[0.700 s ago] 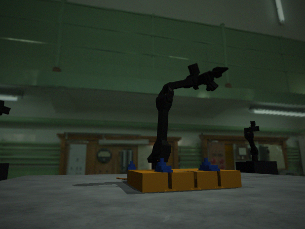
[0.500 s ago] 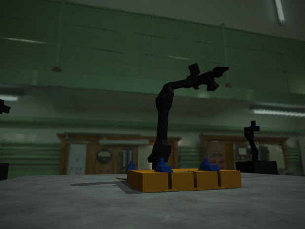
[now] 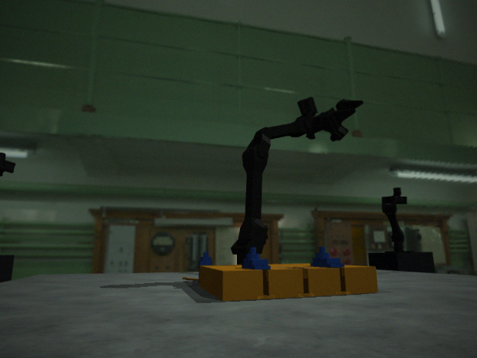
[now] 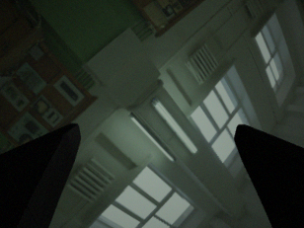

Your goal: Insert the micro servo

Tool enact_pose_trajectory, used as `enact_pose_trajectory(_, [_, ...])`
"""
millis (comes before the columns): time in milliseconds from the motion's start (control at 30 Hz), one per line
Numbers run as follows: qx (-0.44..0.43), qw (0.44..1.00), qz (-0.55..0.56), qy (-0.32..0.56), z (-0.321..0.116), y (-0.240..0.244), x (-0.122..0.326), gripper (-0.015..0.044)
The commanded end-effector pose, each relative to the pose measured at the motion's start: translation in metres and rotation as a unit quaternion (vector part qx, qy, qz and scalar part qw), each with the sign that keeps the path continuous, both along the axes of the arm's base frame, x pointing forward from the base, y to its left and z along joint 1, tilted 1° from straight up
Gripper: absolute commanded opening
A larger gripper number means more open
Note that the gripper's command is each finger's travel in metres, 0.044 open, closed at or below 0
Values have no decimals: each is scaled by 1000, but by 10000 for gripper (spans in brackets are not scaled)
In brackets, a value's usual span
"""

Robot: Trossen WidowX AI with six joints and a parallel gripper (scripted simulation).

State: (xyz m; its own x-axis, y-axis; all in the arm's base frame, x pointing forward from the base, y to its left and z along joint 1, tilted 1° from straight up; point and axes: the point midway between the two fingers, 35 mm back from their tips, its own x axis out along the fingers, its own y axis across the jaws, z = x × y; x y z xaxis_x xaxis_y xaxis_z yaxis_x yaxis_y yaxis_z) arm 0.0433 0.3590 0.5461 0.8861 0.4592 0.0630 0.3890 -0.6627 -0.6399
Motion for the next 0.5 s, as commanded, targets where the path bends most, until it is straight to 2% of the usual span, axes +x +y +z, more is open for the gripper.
enact_pose_trajectory(0, [11,1000,2,3,0,-1,6,440])
enact_pose_trajectory(467, [80,996,-16,33,-9,-6,52,440])
